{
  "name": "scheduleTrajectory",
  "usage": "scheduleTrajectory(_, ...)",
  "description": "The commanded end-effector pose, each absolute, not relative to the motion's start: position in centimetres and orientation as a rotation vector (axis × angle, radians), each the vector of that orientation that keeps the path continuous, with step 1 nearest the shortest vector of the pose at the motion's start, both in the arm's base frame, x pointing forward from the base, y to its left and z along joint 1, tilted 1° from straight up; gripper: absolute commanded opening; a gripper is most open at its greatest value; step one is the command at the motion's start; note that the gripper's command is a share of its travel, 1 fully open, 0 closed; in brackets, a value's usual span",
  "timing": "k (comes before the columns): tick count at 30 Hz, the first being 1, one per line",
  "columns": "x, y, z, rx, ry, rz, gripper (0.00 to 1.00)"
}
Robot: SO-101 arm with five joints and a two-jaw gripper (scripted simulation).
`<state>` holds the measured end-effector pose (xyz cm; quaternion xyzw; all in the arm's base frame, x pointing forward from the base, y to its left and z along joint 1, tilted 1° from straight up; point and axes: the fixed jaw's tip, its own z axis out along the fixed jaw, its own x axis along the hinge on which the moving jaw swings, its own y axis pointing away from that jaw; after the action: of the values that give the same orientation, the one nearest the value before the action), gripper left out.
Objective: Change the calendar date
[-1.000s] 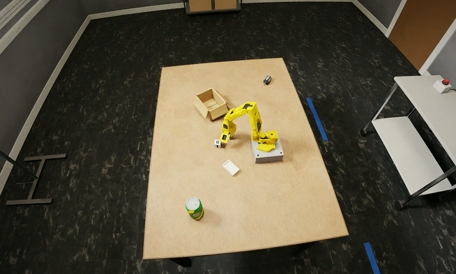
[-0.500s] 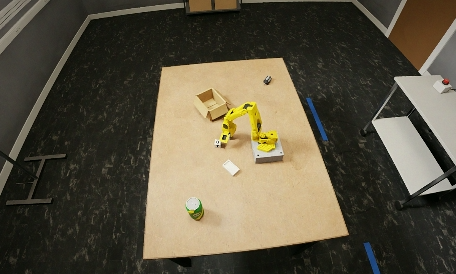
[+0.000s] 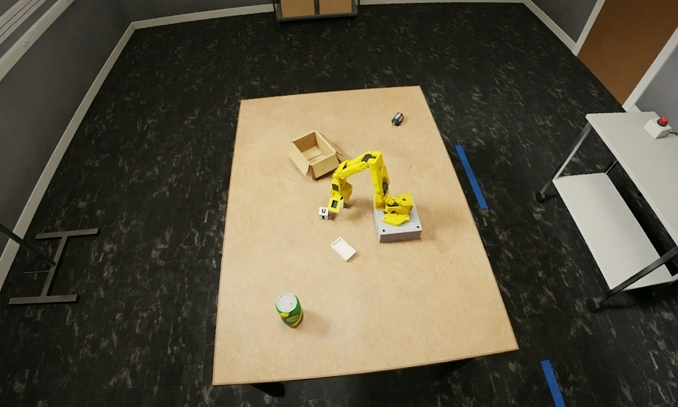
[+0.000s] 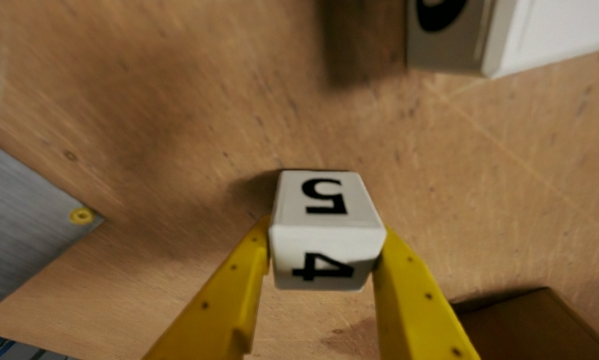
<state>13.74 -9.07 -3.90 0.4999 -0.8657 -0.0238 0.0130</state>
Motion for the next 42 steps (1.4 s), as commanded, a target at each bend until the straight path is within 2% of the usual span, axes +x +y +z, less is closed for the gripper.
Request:
scheduleTrajectory(1,14.2,-9.5,-2.5,1.561,-2.713,-0.036,0.00)
scheduleTrajectory(15,13.9,-9.4,0.4,1.562,-2.713,-0.036,0.00)
scheduleTrajectory(42,13.9,-9.4,1.2,1.562,-2.713,-0.036,0.00)
